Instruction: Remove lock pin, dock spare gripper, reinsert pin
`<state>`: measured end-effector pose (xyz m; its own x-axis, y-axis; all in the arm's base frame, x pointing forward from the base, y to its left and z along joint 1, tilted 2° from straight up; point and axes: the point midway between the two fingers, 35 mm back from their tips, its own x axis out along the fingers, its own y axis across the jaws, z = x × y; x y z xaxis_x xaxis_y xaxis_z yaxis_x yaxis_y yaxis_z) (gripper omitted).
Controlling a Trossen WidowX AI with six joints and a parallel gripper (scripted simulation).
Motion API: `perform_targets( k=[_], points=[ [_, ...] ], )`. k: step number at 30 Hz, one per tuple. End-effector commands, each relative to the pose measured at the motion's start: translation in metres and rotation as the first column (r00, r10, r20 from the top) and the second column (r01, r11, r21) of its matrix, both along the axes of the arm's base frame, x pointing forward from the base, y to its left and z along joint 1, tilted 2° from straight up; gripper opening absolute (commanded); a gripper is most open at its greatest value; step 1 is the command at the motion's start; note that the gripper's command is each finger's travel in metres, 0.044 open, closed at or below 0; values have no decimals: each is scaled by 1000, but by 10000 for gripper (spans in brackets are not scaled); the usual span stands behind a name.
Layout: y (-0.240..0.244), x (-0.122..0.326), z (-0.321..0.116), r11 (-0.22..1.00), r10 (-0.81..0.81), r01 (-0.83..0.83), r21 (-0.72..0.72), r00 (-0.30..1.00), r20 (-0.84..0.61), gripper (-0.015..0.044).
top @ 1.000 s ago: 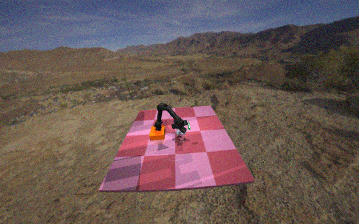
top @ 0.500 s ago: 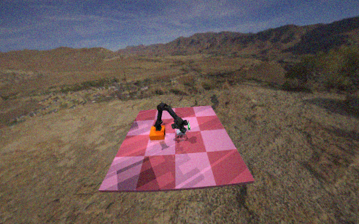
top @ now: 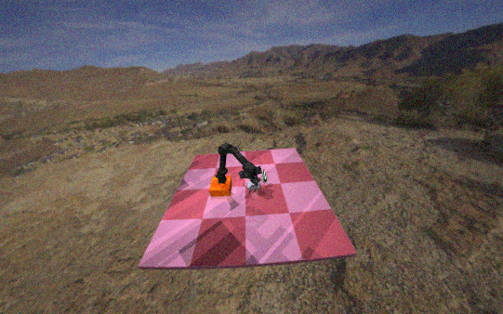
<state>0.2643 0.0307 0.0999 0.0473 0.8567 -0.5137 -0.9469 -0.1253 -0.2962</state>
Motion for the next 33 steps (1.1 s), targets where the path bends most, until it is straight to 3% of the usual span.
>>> perform_targets(
  k=[1, 33],
  points=[
    [0, -3, 9, 1000, 1, -1, -1, 1000, 3, 440],
    [6, -25, 63, 999, -28, 30, 21, 997, -66, 440]
  ],
)
